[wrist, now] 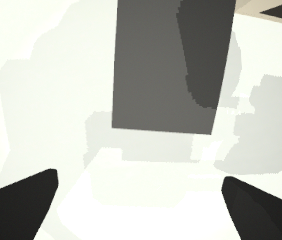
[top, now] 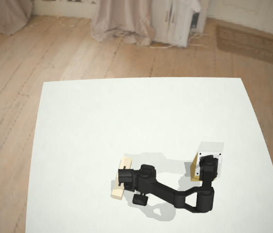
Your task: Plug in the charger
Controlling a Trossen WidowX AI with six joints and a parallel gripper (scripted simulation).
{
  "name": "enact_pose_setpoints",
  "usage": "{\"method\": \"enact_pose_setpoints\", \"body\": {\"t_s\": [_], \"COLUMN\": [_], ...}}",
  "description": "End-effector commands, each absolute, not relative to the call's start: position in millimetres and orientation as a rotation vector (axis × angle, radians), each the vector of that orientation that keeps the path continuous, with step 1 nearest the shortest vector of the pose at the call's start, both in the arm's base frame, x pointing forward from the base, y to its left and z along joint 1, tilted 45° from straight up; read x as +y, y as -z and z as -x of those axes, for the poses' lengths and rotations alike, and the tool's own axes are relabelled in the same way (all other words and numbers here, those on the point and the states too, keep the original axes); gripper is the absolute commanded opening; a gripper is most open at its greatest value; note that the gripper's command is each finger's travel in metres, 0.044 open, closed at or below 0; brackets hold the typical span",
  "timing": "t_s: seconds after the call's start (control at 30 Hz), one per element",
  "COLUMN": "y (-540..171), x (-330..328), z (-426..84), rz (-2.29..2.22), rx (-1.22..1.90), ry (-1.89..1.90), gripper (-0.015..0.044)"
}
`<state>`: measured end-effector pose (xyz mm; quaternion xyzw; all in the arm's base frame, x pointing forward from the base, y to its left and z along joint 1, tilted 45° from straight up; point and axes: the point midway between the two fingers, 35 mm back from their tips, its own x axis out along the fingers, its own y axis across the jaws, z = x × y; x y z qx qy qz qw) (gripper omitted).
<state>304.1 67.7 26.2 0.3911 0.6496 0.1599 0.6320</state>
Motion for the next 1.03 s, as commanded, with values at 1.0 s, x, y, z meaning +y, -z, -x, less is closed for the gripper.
{"method": "enact_pose_setpoints", "body": {"t_s": [1.0], "y": [-75.4], "x": [6.3], "z": [-306.9], "rz": [-0.913], "rx": [0.937], "ry": [-0.069], "gripper": [0.044]}}
